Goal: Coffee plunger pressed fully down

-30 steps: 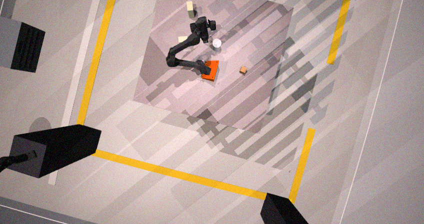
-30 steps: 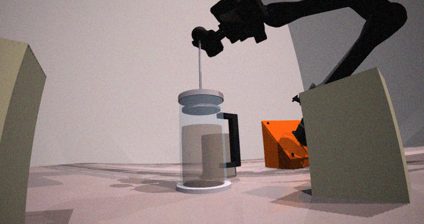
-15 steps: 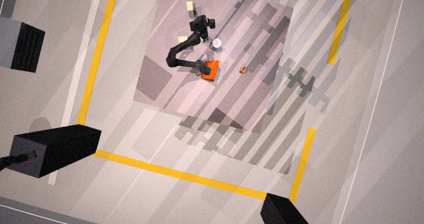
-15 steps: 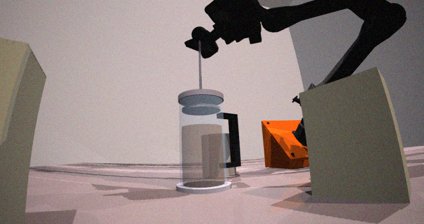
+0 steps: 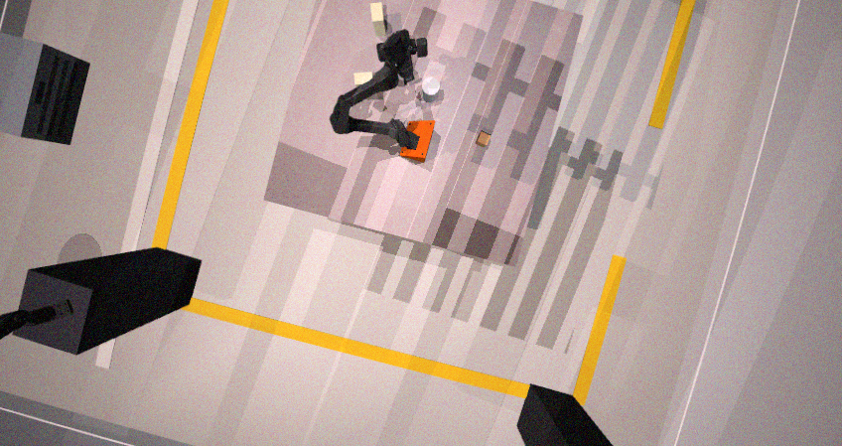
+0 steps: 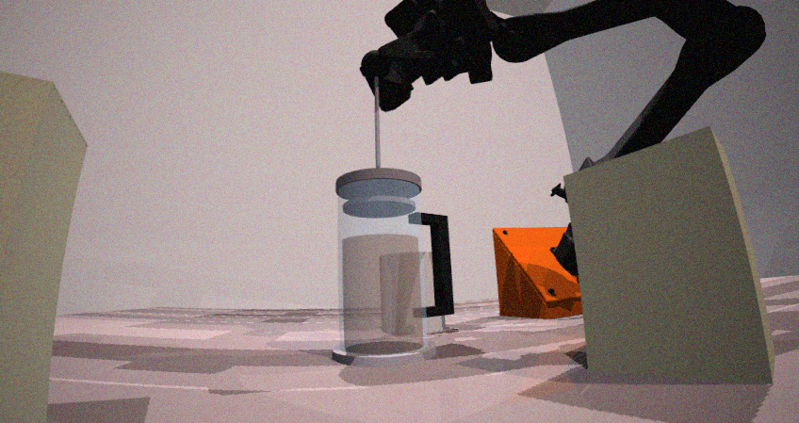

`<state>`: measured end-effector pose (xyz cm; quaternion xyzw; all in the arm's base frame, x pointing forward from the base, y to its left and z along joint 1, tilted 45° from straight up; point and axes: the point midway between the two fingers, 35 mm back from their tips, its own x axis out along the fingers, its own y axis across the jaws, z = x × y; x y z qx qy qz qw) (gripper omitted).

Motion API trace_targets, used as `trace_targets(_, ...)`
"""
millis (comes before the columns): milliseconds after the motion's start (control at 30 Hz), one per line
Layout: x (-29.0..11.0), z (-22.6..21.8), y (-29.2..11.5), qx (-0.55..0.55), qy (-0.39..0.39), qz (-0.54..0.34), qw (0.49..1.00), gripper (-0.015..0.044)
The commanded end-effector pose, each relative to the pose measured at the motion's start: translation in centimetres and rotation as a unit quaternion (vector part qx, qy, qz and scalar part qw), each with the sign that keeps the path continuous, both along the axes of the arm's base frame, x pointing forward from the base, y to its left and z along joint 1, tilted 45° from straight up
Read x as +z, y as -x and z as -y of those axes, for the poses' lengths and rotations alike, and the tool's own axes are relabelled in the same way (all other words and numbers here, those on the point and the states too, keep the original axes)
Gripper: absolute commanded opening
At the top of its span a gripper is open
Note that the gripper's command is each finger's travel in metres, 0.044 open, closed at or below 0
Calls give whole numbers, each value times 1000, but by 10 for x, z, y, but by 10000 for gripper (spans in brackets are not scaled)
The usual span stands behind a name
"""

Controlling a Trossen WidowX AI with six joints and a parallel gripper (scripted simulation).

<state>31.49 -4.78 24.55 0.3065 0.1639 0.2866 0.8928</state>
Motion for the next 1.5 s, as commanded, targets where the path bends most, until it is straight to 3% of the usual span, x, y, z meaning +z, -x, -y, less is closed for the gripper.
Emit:
trace_targets(0,0,0,0,-2,0,0,1000,127)
trace_targets(1467,-45,-39,-9,-1,4,-3,1000,127)
